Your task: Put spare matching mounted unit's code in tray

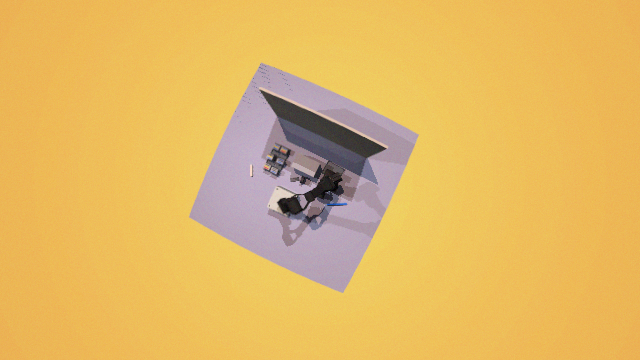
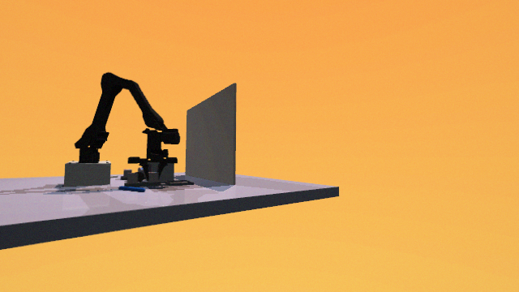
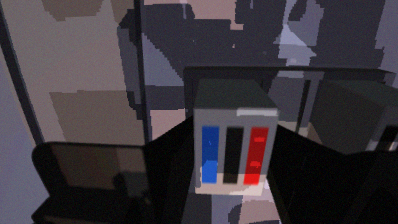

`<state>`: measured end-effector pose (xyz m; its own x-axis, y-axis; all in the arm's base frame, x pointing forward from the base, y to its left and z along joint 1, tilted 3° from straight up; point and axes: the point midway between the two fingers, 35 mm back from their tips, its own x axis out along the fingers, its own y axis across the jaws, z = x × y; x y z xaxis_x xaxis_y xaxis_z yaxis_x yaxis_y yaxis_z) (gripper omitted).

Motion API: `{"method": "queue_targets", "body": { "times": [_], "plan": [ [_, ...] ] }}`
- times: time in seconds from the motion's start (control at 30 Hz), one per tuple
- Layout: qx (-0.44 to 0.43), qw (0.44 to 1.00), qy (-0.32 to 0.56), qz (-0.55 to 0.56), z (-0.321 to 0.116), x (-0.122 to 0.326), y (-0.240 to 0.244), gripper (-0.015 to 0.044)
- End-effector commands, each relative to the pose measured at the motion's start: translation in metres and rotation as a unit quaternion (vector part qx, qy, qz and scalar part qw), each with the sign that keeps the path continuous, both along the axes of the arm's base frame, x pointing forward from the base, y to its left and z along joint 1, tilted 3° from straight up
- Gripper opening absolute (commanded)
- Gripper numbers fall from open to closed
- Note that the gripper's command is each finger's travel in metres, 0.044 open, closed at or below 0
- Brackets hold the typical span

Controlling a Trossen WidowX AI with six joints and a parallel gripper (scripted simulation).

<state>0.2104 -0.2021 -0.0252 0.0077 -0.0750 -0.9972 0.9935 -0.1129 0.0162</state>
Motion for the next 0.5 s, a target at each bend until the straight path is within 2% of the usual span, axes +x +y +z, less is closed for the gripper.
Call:
{"method": "queue_targets", "body": {
  "times": [0.0, 0.1, 0.37, 0.47],
  "plan": [
    [0.000, 1.000, 0.000, 0.000, 0.000, 0.000, 0.000, 0.0063],
    [0.000, 1.000, 0.000, 0.000, 0.000, 0.000, 0.000, 0.0000],
    [0.000, 1.000, 0.000, 0.000, 0.001, 0.000, 0.000, 0.0000],
    [0.000, 1.000, -0.001, 0.001, 0.018, 0.002, 0.000, 0.0000]
  ]
}}
